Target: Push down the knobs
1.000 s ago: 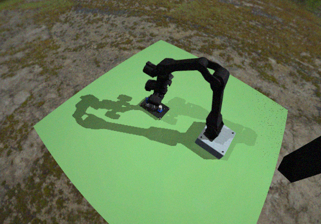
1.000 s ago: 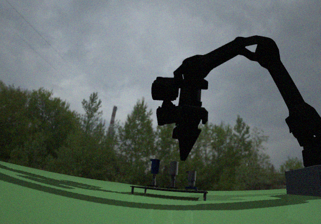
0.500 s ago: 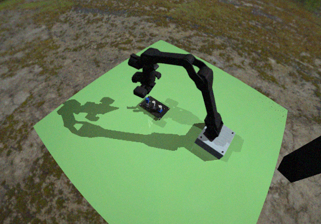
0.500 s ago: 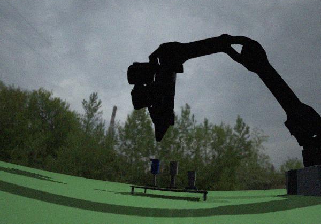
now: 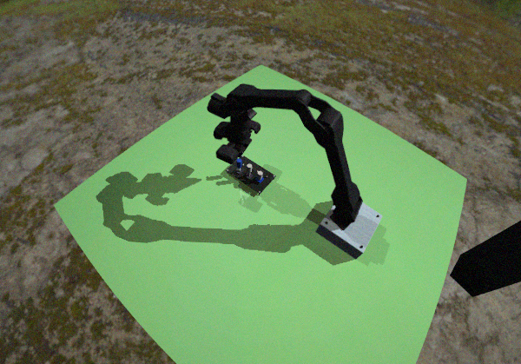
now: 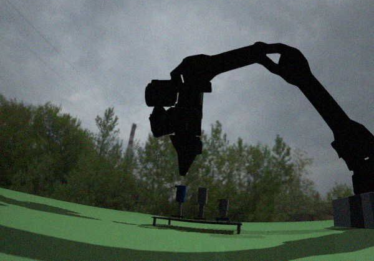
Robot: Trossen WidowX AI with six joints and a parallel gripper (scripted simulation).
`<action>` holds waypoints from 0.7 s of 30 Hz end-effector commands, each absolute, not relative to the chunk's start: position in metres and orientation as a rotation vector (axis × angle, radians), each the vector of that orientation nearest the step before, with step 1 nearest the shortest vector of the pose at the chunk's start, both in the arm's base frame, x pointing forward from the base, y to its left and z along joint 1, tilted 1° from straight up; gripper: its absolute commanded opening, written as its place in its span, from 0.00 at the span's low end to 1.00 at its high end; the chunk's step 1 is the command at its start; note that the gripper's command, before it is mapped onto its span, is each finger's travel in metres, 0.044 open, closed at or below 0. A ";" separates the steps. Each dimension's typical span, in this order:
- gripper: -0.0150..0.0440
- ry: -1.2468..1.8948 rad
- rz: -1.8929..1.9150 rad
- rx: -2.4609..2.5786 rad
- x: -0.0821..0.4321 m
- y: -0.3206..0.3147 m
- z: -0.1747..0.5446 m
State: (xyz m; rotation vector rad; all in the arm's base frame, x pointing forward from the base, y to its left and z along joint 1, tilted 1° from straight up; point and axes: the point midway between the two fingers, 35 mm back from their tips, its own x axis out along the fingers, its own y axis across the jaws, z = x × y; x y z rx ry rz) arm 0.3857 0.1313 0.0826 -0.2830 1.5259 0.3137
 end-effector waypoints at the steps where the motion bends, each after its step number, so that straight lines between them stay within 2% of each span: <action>1: 0.25 1.530 0.308 -0.281 0.385 0.131 0.075; 21: 0.25 1.530 0.308 -0.281 0.385 0.131 0.066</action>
